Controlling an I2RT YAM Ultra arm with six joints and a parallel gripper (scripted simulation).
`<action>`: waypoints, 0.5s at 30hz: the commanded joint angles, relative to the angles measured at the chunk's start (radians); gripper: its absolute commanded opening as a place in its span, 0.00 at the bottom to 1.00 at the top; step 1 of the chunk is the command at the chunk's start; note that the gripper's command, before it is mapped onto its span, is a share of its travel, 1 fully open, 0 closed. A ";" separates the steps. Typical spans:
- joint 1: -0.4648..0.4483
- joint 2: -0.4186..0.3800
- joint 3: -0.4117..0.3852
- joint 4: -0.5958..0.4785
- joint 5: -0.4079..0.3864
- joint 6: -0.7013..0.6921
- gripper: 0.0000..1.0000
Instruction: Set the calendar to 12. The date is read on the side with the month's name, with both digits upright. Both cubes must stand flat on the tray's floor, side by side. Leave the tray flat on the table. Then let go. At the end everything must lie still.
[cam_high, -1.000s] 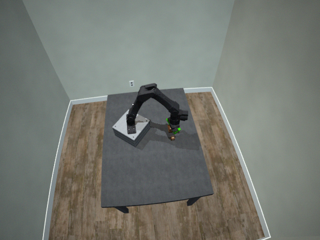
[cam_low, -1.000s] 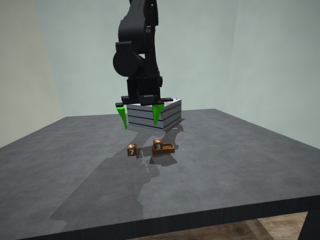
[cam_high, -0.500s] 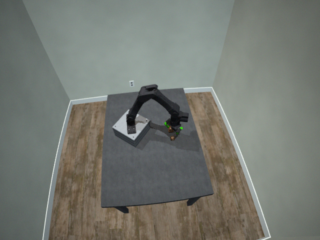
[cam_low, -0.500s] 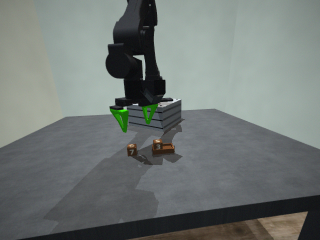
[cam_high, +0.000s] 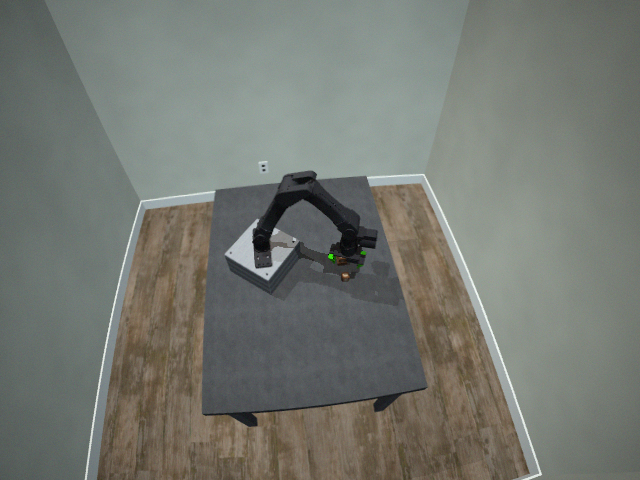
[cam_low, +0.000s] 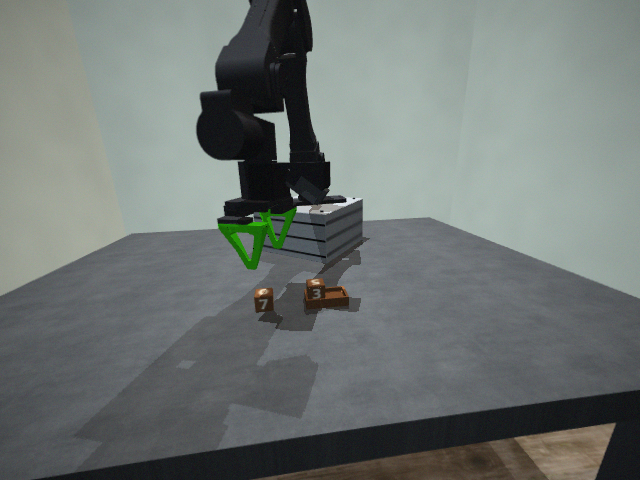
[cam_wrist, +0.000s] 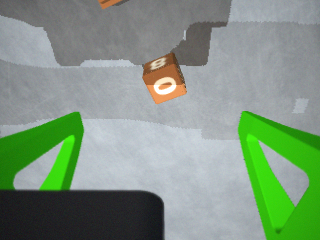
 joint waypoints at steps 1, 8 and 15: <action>-0.007 -0.006 0.005 0.002 -0.003 -0.166 1.00; -0.023 0.000 0.009 0.004 -0.004 -0.372 1.00; -0.027 0.002 0.009 0.005 -0.004 -0.421 1.00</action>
